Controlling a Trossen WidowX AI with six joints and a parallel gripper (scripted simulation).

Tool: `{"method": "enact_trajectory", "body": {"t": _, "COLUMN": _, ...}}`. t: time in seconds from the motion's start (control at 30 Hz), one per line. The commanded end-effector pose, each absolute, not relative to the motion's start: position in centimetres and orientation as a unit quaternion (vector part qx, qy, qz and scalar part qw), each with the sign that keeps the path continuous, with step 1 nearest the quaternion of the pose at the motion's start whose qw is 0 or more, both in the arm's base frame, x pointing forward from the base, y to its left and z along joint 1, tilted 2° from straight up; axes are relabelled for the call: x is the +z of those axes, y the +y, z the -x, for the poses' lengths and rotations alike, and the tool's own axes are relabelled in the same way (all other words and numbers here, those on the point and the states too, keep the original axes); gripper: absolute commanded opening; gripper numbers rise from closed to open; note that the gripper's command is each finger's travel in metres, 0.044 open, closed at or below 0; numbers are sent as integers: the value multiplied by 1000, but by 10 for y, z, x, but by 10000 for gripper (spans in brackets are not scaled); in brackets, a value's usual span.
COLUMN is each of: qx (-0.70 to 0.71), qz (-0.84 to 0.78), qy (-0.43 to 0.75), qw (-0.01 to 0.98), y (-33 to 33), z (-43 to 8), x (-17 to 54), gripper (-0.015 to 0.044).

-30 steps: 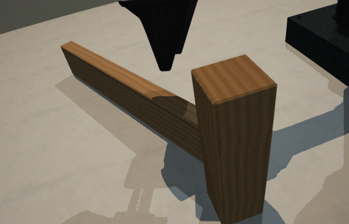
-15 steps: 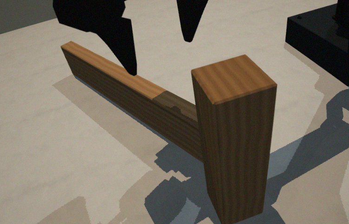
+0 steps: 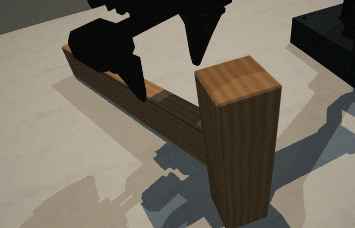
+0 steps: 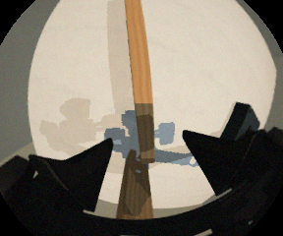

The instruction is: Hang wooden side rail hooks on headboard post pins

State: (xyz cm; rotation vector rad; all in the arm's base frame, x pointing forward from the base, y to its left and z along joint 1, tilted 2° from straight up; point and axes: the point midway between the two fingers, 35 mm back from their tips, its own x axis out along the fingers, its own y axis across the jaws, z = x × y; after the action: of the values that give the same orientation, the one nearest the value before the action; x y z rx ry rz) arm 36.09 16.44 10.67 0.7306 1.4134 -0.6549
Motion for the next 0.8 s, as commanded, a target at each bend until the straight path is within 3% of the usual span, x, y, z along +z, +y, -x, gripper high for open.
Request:
{"method": "enact_trajectory", "body": {"t": 0.0, "qx": -293, "qz": -321, "qy": 621, "qw": 652, "y": 164, "z": -362, "x": 98, "gripper": 440}}
{"method": "enact_trajectory", "body": {"t": 0.77, "qx": -293, "qz": -321, "qy": 621, "qw": 652, "y": 165, "z": -365, "x": 63, "gripper": 440}}
